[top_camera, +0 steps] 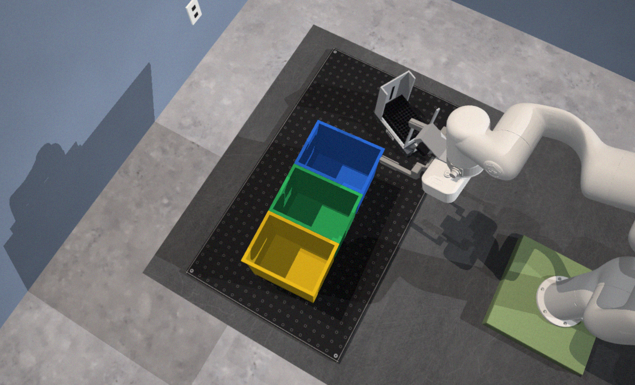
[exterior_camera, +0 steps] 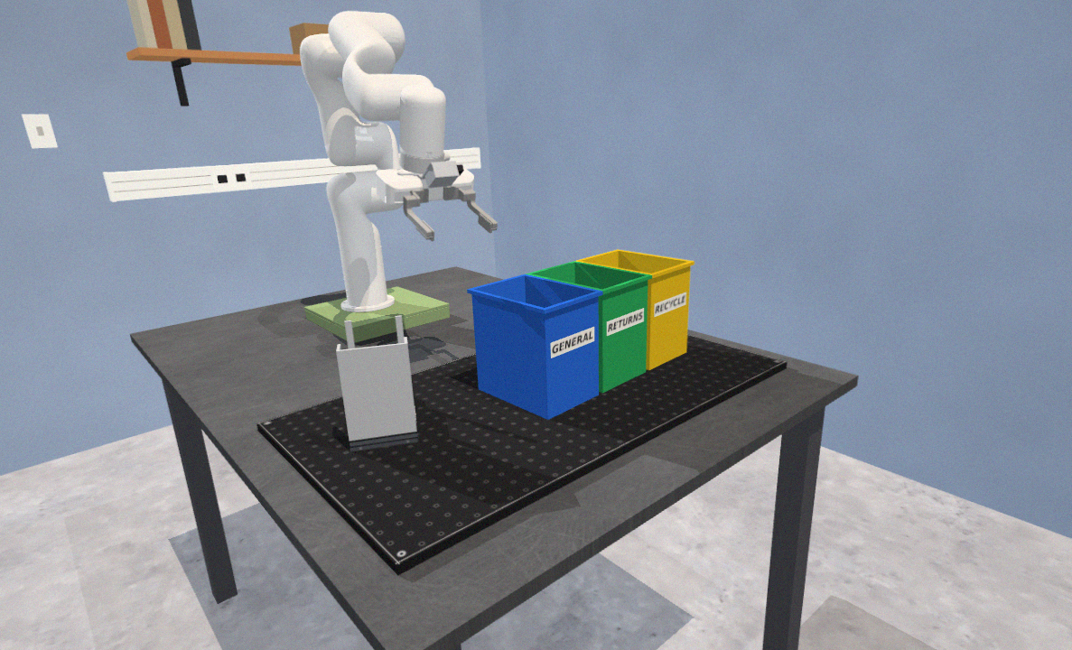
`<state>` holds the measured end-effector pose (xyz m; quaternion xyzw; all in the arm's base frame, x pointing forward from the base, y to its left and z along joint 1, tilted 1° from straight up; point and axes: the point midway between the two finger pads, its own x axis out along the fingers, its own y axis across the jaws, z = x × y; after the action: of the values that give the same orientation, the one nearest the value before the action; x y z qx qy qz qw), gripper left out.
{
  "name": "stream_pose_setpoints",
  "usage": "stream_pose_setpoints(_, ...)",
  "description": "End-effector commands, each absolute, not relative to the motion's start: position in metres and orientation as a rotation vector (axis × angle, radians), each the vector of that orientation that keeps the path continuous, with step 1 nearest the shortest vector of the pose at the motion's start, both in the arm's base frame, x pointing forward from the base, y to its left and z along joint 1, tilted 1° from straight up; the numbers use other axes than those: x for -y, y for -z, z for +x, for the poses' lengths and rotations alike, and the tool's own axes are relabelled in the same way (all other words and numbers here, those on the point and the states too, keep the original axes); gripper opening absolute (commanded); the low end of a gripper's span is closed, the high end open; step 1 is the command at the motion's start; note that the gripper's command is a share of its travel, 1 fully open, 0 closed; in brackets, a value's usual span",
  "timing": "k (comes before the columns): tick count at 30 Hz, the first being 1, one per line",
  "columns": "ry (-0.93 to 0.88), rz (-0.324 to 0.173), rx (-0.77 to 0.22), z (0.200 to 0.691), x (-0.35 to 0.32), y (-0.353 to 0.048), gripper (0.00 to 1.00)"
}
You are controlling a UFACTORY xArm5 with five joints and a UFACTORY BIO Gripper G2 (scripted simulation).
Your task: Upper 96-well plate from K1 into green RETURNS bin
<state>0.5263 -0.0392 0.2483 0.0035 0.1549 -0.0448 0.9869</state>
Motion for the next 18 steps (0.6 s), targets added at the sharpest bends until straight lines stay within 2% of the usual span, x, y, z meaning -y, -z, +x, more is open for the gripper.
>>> stream_pose_setpoints(1,0.062,0.002,-0.243,0.532,0.024,-0.25,0.37)
stream_pose_setpoints(9,-0.021,-0.001,-0.071,0.535,-0.011,-0.256,0.37)
stream_pose_setpoints(12,-0.021,-0.001,-0.071,0.535,-0.014,-0.257,0.37)
stream_pose_setpoints(14,-0.048,-0.003,-0.013,0.534,-0.024,-0.259,0.37)
stream_pose_setpoints(18,-0.048,-0.003,-0.013,0.534,-0.026,-0.26,0.37)
